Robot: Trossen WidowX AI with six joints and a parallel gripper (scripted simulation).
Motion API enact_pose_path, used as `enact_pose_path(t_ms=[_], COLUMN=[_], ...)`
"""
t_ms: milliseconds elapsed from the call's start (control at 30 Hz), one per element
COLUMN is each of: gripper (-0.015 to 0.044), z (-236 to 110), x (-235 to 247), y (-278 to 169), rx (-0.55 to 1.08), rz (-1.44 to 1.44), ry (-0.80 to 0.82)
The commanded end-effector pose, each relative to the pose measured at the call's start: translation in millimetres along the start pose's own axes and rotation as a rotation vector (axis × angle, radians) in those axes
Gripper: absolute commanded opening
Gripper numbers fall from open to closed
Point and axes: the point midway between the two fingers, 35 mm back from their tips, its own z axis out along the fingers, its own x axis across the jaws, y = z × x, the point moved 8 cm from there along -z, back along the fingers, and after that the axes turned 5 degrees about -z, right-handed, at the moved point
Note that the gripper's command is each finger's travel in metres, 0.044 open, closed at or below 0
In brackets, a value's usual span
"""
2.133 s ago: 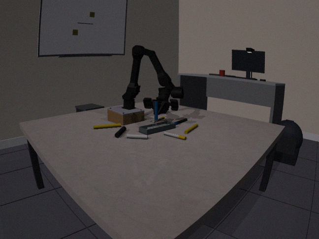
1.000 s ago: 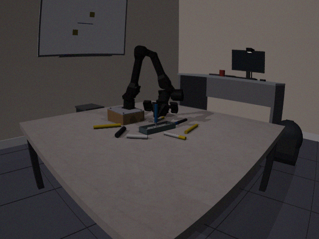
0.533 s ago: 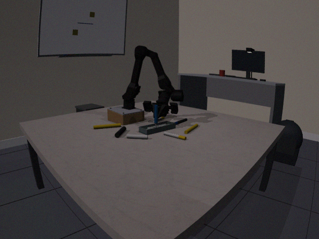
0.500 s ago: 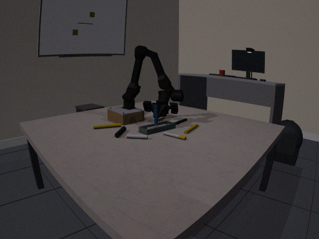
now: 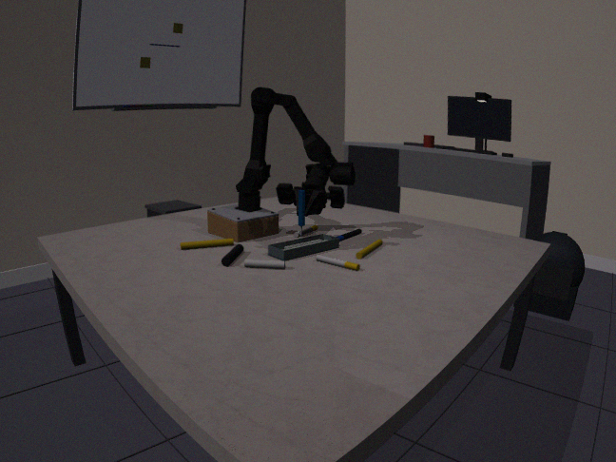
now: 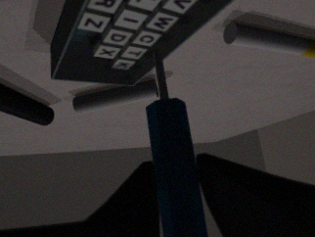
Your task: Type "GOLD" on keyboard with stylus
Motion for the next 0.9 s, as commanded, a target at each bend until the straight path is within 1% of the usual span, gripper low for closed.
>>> enact_pose_path(t_ms=[0, 33, 200, 267, 633, 867], gripper=[0.0081, 0.0085, 0.0051, 0.0, 0.0, 0.0], z=[-2.1, -0.6, -0.6, 0.8, 23.9, 28.9], x=[0.8, 0.1, 0.1, 1.1, 21.1, 21.0], y=[-3.5, -1.0, -1.0, -2.1, -20.6, -12.9], rx=[0.0, 0.0, 0.0, -0.001, 0.006, 0.005], rz=[-0.001, 0.0, 0.0, 0.0, -0.002, -0.002], ry=[0.002, 0.0, 0.0, 0.0, 0.001, 0.001])
